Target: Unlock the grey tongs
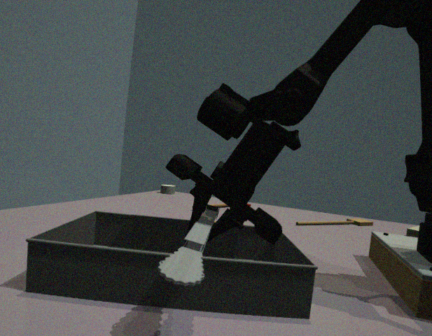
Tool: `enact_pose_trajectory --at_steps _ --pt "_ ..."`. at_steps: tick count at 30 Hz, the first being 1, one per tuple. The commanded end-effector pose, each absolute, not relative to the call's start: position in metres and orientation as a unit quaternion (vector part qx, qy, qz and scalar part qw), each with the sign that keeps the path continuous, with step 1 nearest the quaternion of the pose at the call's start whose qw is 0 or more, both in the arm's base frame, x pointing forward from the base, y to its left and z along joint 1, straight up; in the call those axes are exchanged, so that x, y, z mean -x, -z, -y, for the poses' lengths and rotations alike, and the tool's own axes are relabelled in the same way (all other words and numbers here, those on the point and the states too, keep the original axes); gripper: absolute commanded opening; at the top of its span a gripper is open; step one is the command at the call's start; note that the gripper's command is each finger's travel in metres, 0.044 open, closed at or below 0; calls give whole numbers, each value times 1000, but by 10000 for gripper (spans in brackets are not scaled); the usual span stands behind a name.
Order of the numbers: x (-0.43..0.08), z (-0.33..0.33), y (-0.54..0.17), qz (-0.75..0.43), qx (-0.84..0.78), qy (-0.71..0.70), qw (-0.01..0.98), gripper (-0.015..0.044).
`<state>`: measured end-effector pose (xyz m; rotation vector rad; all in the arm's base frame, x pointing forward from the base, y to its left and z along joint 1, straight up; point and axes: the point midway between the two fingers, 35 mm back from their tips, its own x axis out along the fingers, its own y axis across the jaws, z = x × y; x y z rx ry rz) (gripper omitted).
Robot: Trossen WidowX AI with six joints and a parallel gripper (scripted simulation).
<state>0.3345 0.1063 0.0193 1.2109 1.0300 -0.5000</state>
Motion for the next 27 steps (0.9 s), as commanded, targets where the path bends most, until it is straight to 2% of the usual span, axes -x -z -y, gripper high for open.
enact_pose_trajectory --at_steps 1,4,10,27 --pt "-335 -106 -20 -456 -538 221 673 -89" --pt "-337 -107 -36 -456 -539 222 673 -150" --pt "-333 -106 -97 -455 -540 223 672 -150" --pt "-335 -107 -96 -471 -527 243 665 -150"
